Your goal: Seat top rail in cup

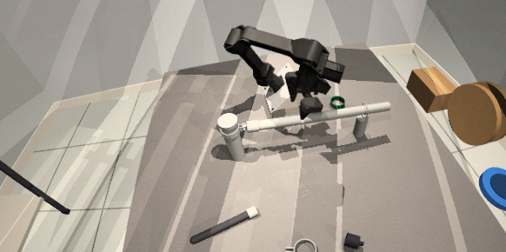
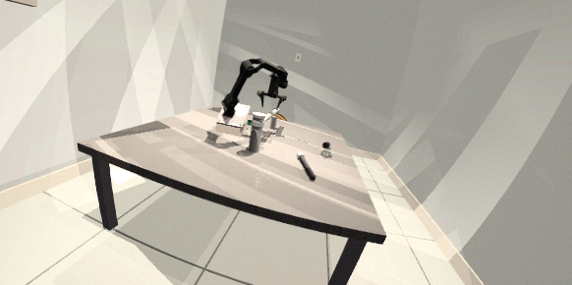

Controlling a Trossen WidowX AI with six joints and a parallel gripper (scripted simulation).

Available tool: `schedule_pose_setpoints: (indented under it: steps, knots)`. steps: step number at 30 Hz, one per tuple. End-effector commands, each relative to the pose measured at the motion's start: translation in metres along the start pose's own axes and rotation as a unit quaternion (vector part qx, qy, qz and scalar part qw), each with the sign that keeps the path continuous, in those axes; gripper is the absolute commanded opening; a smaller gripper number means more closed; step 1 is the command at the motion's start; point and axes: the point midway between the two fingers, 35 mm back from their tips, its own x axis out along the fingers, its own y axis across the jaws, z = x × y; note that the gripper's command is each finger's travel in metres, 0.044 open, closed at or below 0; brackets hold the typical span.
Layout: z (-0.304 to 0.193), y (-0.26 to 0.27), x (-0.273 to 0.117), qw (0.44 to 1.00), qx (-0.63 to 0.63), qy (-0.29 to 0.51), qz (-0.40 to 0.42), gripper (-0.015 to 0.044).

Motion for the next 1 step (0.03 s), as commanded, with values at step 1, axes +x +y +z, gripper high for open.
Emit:
schedule_pose_setpoints:
  steps: [1]
  knots:
    - [0.0003,0.0008,-0.0005,1.000,-0.002,-0.002,0.002,0.0440]
